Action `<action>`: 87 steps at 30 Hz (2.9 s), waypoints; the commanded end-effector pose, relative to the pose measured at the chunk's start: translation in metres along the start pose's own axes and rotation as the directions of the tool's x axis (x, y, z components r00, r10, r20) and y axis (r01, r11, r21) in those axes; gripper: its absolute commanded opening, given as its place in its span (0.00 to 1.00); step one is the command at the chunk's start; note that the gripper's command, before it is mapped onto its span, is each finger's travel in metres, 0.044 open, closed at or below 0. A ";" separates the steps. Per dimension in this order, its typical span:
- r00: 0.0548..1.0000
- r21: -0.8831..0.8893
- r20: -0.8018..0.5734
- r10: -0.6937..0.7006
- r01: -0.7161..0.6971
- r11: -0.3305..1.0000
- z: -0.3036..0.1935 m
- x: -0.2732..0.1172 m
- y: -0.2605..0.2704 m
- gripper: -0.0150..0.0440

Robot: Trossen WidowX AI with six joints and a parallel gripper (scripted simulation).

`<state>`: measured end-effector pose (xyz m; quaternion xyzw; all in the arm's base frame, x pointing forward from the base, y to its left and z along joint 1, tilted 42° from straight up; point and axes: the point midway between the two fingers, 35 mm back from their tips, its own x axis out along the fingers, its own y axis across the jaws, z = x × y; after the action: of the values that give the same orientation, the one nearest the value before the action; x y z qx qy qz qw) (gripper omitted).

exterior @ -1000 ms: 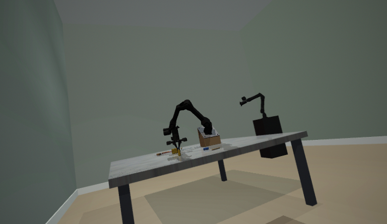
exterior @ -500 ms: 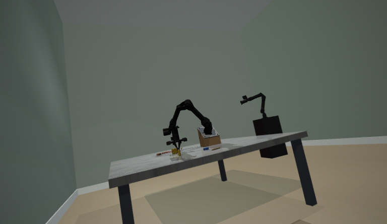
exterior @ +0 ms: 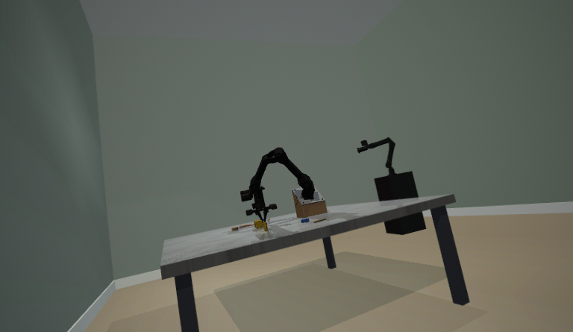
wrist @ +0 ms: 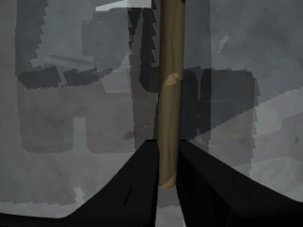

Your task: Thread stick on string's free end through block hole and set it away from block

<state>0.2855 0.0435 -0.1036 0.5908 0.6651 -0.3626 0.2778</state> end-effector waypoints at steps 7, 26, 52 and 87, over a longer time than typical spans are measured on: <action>1.000 -0.023 -0.001 -0.003 0.003 1.000 -0.012 -0.003 0.001 0.25; 1.000 -0.028 -0.001 -0.010 0.010 1.000 -0.032 -0.003 -0.004 0.25; 0.999 -0.027 -0.002 0.050 -0.050 0.998 -0.047 0.007 -0.005 0.25; 0.999 -0.027 -0.002 0.050 -0.050 0.998 -0.047 0.007 -0.005 0.25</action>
<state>0.2824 0.0782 -0.0816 0.6049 0.6490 -0.3538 0.2961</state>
